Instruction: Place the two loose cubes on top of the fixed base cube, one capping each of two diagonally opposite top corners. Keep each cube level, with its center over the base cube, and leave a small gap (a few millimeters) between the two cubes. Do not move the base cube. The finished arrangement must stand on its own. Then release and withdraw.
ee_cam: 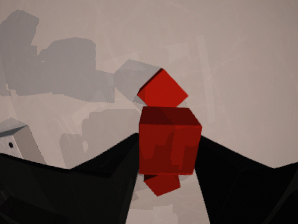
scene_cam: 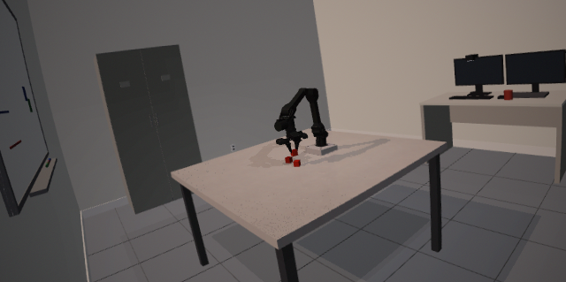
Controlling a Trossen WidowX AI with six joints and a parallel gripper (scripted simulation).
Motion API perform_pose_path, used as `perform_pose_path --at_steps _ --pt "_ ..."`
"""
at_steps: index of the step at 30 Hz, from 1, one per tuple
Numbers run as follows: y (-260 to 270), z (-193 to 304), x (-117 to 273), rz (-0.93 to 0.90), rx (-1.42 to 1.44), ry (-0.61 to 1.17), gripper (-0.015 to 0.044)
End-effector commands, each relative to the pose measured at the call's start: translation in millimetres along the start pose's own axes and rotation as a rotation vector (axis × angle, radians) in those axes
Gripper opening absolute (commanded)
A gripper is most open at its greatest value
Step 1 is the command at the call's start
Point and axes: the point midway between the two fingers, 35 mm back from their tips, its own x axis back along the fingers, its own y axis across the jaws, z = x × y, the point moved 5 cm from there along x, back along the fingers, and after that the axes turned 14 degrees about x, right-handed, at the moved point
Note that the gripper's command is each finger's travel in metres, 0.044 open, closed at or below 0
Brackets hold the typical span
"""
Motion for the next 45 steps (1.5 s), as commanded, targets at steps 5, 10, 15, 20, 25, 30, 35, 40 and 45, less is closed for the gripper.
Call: perform_pose_path --at_steps 5,10,15,20,25,30,35,40,45 --pt "0.1 -0.3 -7.9 -0.001 0.009 -0.003 0.0105" --pt "0.1 -0.1 -18.4 -0.001 0.014 -0.003 0.0105" --pt "0.4 0.0 -27.3 -0.001 0.018 -0.003 0.0105" --pt "0.4 0.0 -27.6 -0.001 0.018 -0.003 0.0105" --pt "0.5 0.0 -28.8 -0.001 0.012 -0.003 0.0105" --pt "0.5 0.0 -29.1 -0.001 0.011 -0.003 0.0105" --pt "0.5 0.0 -29.1 -0.001 0.011 -0.003 0.0105" --pt "0.5 0.0 -29.1 -0.001 0.011 -0.003 0.0131" --pt "0.5 0.0 -29.1 -0.001 0.011 -0.003 0.0205"
